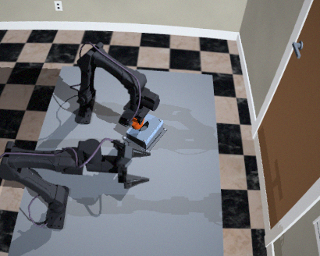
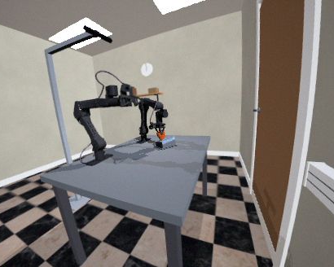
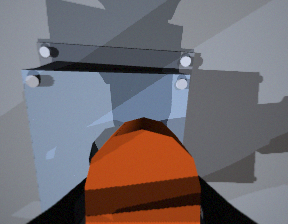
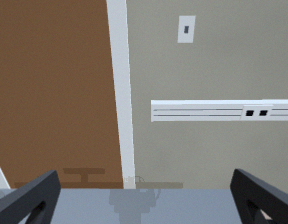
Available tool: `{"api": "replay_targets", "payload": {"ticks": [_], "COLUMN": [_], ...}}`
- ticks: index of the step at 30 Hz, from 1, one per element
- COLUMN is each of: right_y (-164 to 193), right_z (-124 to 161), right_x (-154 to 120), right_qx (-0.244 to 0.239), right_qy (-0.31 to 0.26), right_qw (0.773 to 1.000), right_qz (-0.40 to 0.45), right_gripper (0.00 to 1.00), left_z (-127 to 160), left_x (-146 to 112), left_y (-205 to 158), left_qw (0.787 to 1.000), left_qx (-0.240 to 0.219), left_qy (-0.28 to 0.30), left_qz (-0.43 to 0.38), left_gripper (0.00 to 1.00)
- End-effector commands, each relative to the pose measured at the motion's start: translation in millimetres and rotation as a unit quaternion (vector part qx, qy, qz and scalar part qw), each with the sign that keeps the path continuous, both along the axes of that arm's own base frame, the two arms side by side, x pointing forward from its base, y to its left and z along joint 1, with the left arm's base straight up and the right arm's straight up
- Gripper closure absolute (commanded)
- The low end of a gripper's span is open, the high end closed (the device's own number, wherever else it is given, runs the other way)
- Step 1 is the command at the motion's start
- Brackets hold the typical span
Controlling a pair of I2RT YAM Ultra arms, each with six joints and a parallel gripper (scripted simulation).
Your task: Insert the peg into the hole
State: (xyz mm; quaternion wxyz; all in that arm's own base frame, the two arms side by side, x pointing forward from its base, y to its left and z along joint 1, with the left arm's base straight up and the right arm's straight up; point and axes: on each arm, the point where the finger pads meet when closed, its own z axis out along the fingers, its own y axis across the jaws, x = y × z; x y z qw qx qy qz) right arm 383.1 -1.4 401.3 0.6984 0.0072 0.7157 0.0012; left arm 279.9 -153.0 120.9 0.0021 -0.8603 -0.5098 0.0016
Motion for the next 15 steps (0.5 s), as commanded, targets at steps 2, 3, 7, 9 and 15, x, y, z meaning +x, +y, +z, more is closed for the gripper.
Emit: {"api": "replay_targets", "payload": {"ticks": [2, 3, 7, 9, 15], "right_y": [11, 14, 20, 20, 47], "right_z": [-9, -13, -19, -20, -38], "right_x": [-2, -3, -4, -6, -22], "right_qx": [-0.024, -0.031, -0.041, -0.038, -0.034], "right_qy": [0.022, 0.029, 0.039, 0.043, 0.078], "right_qw": [0.999, 0.998, 0.997, 0.997, 0.992], "right_qz": [0.031, 0.042, 0.058, 0.057, 0.091], "right_gripper": [0.00, 0.00, 0.00, 0.00, 0.00], "left_z": [35, 35, 38, 39, 56], "left_x": [1, 2, 1, -2, -9], "left_y": [-3, -3, -3, -2, -2], "left_qw": [1.000, 1.000, 1.000, 1.000, 1.000], "left_qx": [-0.016, -0.014, -0.013, -0.010, -0.013], "left_qy": [-0.014, -0.009, -0.008, -0.003, -0.007], "left_qz": [0.000, 0.000, 0.001, 0.004, 0.003], "left_gripper": [0.60, 0.60, 0.60, 0.60, 0.60]}}
